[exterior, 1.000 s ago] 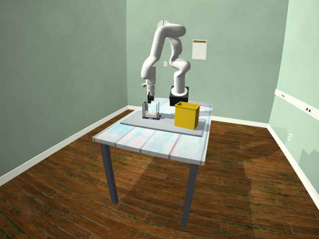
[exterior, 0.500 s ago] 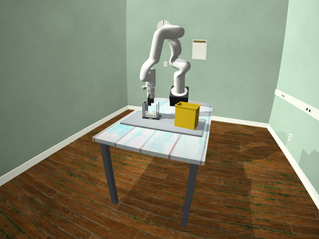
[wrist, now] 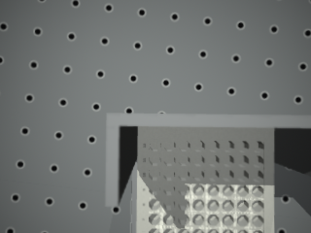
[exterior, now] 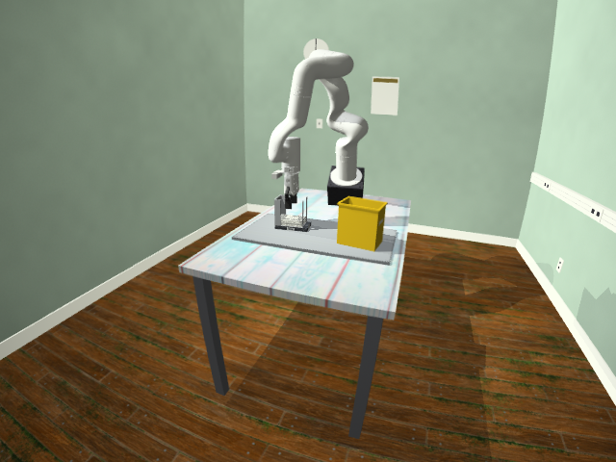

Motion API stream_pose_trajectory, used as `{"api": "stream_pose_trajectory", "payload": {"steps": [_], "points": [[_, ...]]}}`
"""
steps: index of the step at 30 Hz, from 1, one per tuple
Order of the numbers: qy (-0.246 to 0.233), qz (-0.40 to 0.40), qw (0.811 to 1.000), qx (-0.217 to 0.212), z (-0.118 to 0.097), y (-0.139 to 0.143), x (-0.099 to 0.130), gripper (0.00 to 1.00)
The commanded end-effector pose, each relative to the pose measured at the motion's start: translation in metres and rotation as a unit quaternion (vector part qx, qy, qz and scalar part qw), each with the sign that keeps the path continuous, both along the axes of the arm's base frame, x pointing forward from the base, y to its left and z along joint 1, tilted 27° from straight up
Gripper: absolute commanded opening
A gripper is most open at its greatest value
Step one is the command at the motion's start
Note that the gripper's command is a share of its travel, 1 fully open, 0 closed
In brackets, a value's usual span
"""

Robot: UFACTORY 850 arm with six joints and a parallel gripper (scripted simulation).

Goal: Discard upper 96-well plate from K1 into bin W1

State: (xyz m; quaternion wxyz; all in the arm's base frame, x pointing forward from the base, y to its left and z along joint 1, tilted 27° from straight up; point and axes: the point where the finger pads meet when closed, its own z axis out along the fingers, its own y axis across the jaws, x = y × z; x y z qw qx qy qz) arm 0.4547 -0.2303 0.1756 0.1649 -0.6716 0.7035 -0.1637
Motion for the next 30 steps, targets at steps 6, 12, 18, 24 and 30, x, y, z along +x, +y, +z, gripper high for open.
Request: {"api": "stream_pose_trajectory", "payload": {"steps": [6, 12, 18, 24, 30], "points": [[-0.003, 0.000, 1.000, -0.002, -0.014, -0.001, 0.008, 1.00], [-0.003, 0.000, 1.000, -0.002, -0.020, -0.001, 0.011, 1.00], [-0.003, 0.000, 1.000, -0.002, -0.029, -0.001, 0.015, 1.00], [-0.003, 0.000, 1.000, -0.001, -0.038, -0.001, 0.020, 1.00], [-0.003, 0.000, 1.000, -0.001, -0.038, -0.001, 0.020, 1.00]]}}
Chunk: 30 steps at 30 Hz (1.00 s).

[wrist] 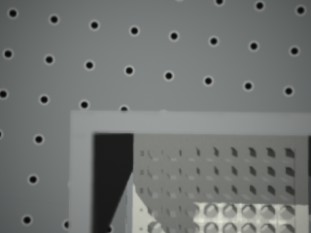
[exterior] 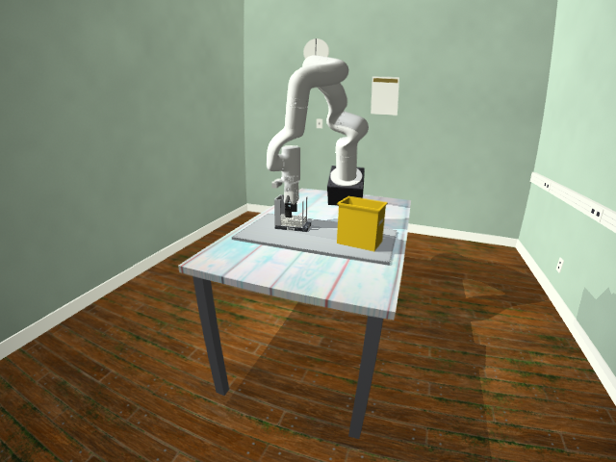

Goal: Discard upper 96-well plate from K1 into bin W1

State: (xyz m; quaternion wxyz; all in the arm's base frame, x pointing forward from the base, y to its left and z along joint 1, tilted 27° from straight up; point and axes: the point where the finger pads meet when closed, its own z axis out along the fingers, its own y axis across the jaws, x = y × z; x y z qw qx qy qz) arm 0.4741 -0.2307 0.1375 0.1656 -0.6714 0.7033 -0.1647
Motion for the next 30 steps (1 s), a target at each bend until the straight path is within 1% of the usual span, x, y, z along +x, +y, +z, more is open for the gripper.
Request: {"api": "stream_pose_trajectory", "payload": {"steps": [1, 13, 30], "points": [[-0.001, 0.000, 1.000, -0.001, 0.000, 0.000, 0.001, 1.00], [-0.001, 0.000, 1.000, -0.001, -0.002, 0.000, 0.002, 1.00], [-0.001, 0.000, 1.000, -0.001, -0.011, 0.000, 0.006, 1.00]]}}
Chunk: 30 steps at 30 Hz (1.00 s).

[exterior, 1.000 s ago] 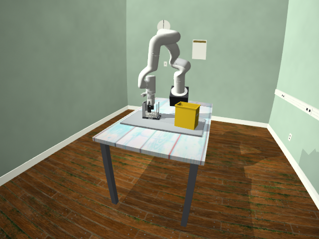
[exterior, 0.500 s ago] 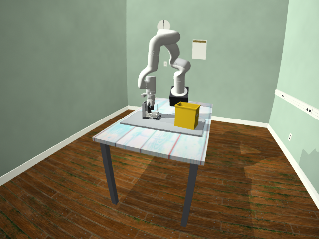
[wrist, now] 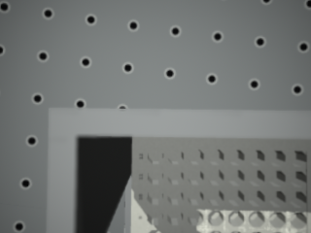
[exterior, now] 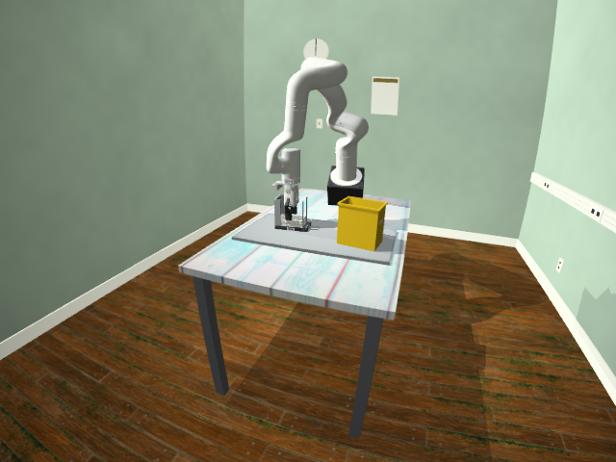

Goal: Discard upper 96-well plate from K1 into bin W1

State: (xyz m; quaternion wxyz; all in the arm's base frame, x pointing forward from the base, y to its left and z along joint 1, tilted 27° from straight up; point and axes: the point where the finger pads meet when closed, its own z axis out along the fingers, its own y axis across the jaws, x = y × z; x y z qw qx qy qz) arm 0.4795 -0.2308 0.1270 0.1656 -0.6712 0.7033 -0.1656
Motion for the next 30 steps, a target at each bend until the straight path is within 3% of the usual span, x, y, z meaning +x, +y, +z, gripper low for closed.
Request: {"api": "stream_pose_trajectory", "payload": {"steps": [1, 30], "points": [[-0.001, 0.000, 1.000, -0.001, -0.0010, -0.0004, 0.0012, 1.00], [-0.001, 0.000, 1.000, -0.001, -0.0075, -0.0005, 0.0046, 1.00]]}}
